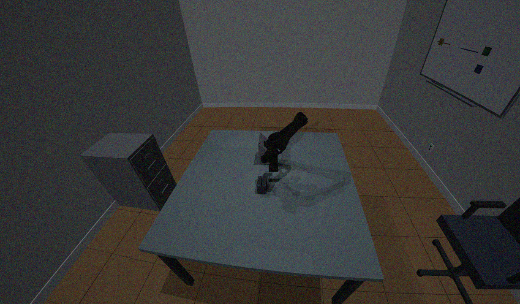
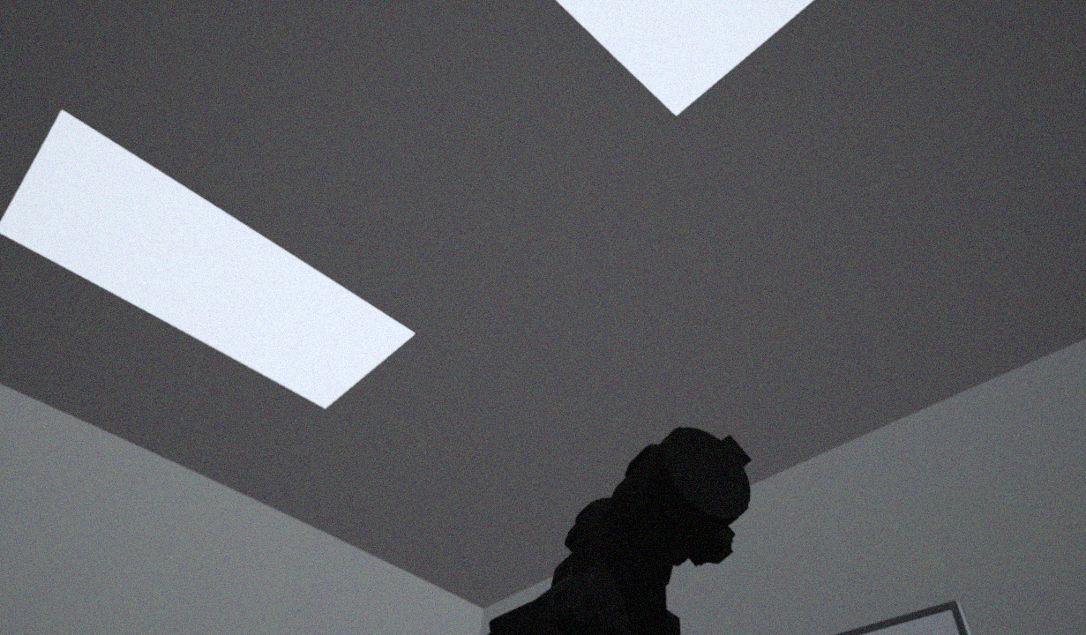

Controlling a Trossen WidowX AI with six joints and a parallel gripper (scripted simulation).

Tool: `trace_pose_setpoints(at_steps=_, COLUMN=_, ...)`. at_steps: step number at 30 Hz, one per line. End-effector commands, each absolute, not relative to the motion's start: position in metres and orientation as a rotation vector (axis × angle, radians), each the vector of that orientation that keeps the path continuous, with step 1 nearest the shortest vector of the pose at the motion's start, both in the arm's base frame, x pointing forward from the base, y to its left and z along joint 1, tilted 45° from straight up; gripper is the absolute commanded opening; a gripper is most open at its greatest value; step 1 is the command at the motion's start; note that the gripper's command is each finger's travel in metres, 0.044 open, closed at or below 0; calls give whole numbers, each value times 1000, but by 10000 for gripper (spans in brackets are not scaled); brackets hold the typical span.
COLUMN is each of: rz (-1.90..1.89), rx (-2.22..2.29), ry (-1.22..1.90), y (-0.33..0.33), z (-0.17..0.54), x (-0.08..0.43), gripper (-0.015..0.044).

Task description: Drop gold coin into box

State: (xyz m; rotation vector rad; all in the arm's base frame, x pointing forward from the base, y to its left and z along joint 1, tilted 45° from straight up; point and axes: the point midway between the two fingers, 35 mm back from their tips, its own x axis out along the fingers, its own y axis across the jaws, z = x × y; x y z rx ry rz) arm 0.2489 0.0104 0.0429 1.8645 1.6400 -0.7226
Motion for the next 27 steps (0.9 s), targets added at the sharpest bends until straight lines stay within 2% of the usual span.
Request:
trace_pose_setpoints(at_steps=1, rz=-679, rx=1828, ry=1640, y=8, z=45, x=249, gripper=0)
trace_pose_setpoints(at_steps=27, rz=85, rx=1162, ry=1568, y=13, z=50, x=247, gripper=0)
